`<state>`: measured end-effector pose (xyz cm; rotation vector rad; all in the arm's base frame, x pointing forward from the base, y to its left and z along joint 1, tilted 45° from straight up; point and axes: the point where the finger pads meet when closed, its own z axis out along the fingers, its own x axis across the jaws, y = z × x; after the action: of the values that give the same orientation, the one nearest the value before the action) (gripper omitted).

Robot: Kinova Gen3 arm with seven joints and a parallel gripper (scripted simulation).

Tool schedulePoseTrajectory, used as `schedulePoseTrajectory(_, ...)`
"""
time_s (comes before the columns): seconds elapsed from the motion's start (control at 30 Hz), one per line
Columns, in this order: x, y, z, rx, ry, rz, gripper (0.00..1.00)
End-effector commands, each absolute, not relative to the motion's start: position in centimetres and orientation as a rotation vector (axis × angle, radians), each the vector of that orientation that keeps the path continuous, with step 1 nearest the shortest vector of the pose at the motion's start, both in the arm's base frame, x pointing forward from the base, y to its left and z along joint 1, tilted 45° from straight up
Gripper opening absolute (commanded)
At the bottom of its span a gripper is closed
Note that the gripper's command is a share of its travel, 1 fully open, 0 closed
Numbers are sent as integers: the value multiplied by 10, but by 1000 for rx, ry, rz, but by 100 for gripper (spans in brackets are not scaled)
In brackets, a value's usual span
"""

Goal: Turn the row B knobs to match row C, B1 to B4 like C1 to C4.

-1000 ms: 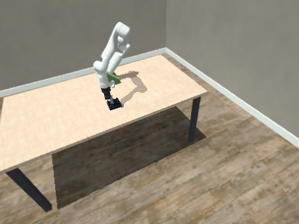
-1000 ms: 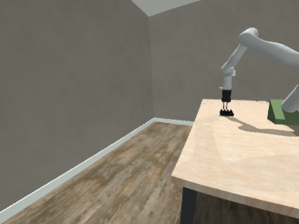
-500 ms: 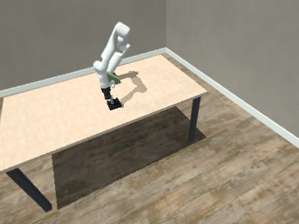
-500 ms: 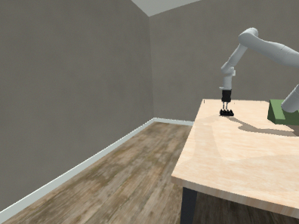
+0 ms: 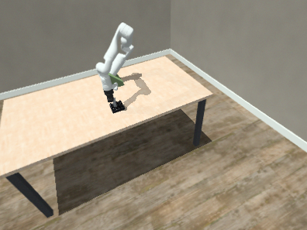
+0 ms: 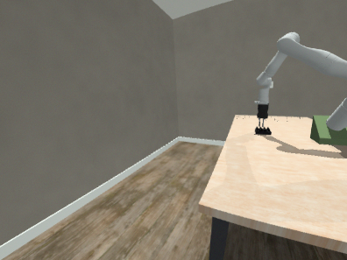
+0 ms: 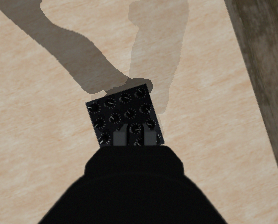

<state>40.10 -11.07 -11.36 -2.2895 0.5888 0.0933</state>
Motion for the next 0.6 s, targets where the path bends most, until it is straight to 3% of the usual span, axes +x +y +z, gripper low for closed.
schedulePoseTrajectory(0.0,401,-112,-113,-2291,590,91,46)
schedulePoseTrajectory(0.57,402,-105,-120,-2291,590,91,46)
